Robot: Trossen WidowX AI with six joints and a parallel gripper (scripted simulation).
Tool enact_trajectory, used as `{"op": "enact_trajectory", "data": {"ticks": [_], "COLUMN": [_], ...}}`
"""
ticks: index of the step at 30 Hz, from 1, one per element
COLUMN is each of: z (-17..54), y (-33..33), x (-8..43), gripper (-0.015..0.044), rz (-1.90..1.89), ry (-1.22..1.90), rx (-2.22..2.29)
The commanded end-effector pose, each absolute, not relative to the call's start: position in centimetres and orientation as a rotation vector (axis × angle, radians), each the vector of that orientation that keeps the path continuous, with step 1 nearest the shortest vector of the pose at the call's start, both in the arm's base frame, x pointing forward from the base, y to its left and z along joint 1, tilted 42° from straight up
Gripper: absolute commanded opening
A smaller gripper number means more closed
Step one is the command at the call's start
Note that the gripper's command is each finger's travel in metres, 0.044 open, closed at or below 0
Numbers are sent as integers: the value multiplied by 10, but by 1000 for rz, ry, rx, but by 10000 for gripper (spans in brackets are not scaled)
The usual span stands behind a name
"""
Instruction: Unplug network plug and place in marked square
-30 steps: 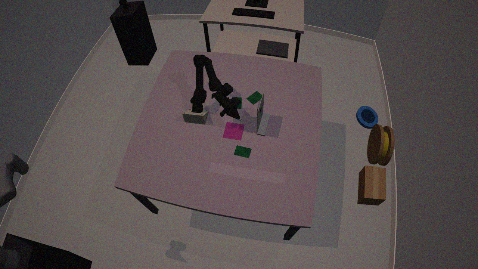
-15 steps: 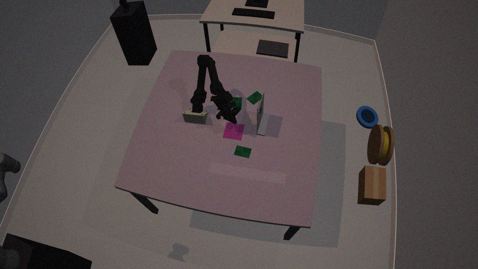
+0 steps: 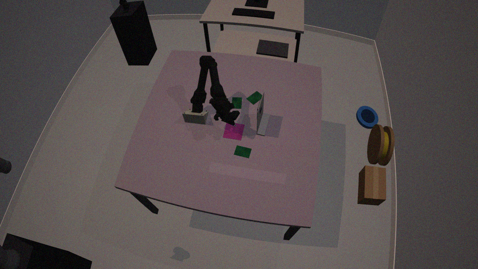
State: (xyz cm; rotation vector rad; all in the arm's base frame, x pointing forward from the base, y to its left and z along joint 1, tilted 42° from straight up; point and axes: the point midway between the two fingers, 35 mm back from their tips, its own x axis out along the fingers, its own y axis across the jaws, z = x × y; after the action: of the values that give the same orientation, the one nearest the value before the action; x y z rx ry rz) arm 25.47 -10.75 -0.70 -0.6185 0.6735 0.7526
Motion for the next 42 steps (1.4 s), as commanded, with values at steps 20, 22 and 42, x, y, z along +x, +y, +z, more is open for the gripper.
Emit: {"op": "enact_trajectory", "data": {"ticks": [20,22,42], "z": [-31,-33,-51], "y": [-89,-87,-68], "x": [258,258,256], "gripper": [0,0,0], "rz": [759,759,759], "ry": [664,664,661], "rx": [-619,-619,-617]}}
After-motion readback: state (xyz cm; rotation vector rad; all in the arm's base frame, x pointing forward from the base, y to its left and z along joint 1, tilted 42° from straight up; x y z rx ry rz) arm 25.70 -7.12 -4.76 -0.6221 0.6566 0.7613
